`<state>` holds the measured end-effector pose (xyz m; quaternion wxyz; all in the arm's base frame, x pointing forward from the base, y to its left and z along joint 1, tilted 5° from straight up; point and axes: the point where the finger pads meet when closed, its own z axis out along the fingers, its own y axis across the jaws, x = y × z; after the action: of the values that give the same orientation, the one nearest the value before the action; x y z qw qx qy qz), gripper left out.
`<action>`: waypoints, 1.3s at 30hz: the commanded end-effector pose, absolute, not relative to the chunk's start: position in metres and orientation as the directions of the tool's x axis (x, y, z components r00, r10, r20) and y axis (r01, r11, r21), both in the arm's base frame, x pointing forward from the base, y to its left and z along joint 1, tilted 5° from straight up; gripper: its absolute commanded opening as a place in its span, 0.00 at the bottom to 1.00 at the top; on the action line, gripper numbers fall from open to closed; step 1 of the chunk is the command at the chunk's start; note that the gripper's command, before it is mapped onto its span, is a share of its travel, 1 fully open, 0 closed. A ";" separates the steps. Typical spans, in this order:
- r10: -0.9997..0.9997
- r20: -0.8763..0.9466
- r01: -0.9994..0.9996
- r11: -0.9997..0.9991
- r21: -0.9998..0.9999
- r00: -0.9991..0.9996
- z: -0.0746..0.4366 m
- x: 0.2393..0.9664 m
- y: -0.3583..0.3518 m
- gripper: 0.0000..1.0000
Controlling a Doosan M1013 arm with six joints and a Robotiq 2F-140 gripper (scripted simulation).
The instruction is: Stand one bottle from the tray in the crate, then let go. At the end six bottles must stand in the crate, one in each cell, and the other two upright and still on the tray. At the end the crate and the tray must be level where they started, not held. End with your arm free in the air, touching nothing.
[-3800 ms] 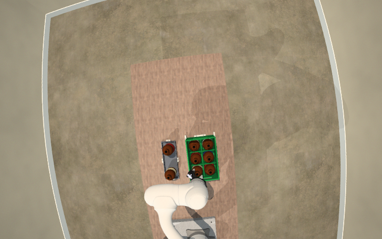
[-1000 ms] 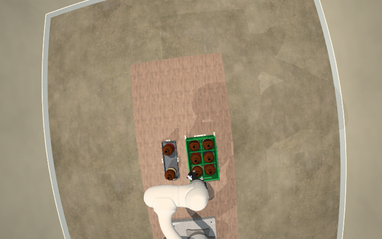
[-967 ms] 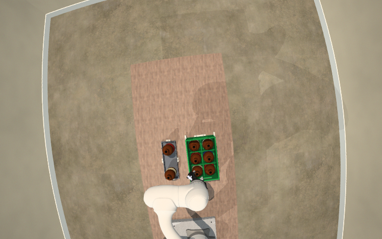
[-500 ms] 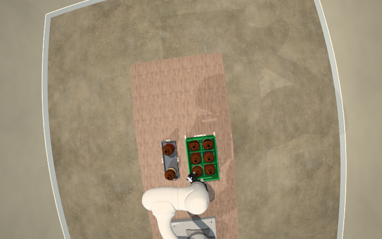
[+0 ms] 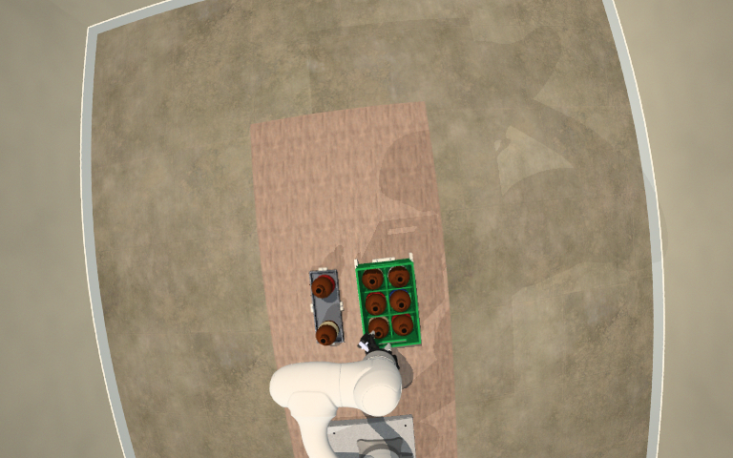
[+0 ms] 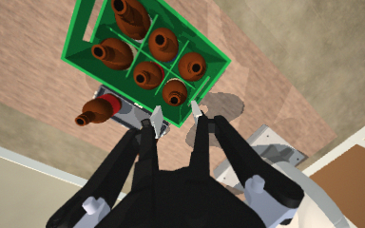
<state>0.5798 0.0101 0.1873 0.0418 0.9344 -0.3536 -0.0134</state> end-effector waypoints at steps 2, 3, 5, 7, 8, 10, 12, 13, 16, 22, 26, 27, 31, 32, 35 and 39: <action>-0.660 0.011 -0.659 -0.748 0.082 0.751 0.198 0.583 0.012 0.38; -0.660 0.011 -0.659 -0.748 0.082 0.751 0.199 0.583 0.012 0.38; -0.660 0.011 -0.659 -0.748 0.082 0.751 0.199 0.583 0.012 0.38; -0.660 0.011 -0.659 -0.748 0.082 0.751 0.199 0.583 0.012 0.38; -0.660 0.011 -0.659 -0.748 0.082 0.751 0.199 0.583 0.012 0.38; -0.660 0.011 -0.659 -0.748 0.082 0.751 0.199 0.583 0.012 0.00; -0.660 0.011 -0.659 -0.748 0.082 0.751 0.199 0.583 0.012 0.00; -0.660 0.011 -0.659 -0.748 0.082 0.751 0.199 0.583 0.012 0.00; -0.660 0.011 -0.659 -0.748 0.082 0.751 0.199 0.583 0.012 0.00; -0.660 0.011 -0.659 -0.748 0.082 0.751 0.199 0.583 0.012 0.00; -0.660 0.011 -0.659 -0.748 0.082 0.751 0.199 0.583 0.012 0.00; -0.660 0.011 -0.659 -0.748 0.082 0.751 0.199 0.583 0.012 0.00; -0.660 0.011 -0.659 -0.748 0.082 0.751 0.199 0.583 0.012 0.00; -0.660 0.011 -0.659 -0.748 0.082 0.751 0.199 0.583 0.012 0.00; -0.660 0.011 -0.659 -0.748 0.082 0.751 0.199 0.583 0.012 0.00; -0.660 0.011 -0.659 -0.748 0.082 0.751 0.199 0.583 0.012 0.00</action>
<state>0.5801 0.0104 0.1918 0.0420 0.9344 -0.3536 -0.0134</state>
